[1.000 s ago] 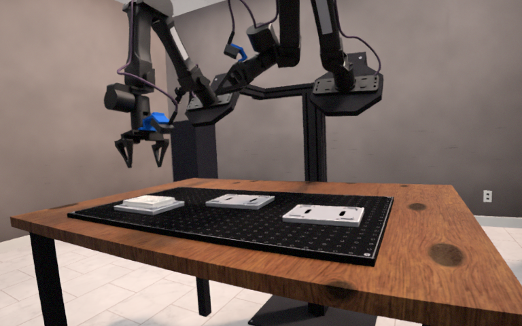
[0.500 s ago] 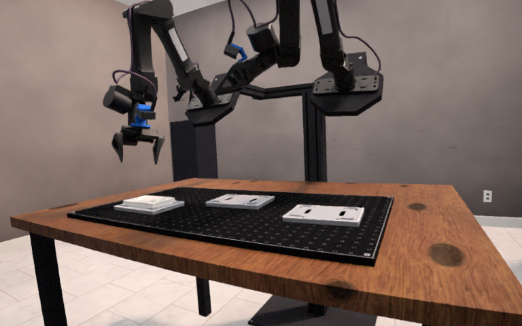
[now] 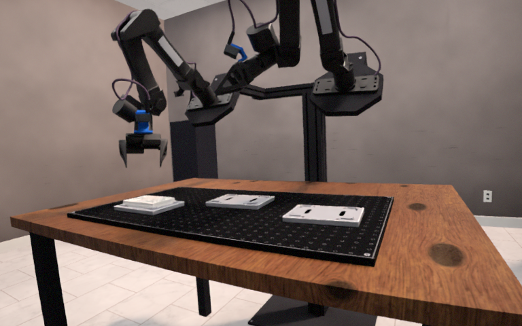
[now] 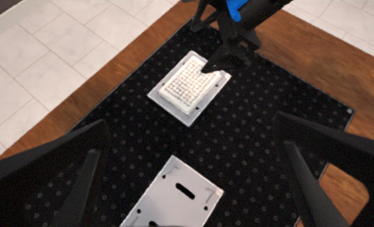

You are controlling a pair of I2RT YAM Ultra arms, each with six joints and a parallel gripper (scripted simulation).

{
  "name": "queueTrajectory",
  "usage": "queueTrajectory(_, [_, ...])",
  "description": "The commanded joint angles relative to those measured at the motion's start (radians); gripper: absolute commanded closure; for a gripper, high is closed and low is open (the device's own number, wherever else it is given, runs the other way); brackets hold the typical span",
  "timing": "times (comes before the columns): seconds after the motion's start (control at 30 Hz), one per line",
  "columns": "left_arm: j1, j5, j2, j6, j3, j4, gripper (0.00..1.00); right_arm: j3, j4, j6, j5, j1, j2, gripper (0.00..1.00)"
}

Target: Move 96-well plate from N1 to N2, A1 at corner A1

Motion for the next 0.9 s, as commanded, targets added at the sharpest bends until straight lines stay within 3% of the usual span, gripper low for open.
queueTrajectory(0.0, [-0.011, 0.004, 0.009, 0.009, -0.008, 0.005, 0.0, -0.024, 0.13, 0.056, -0.031, -0.013, 0.049, 0.0])
queueTrajectory(0.87, [-0.011, 0.004, 0.009, 0.009, -0.008, 0.005, 0.0, -0.017, 0.173, 0.071, -0.021, -0.007, 0.063, 0.0])
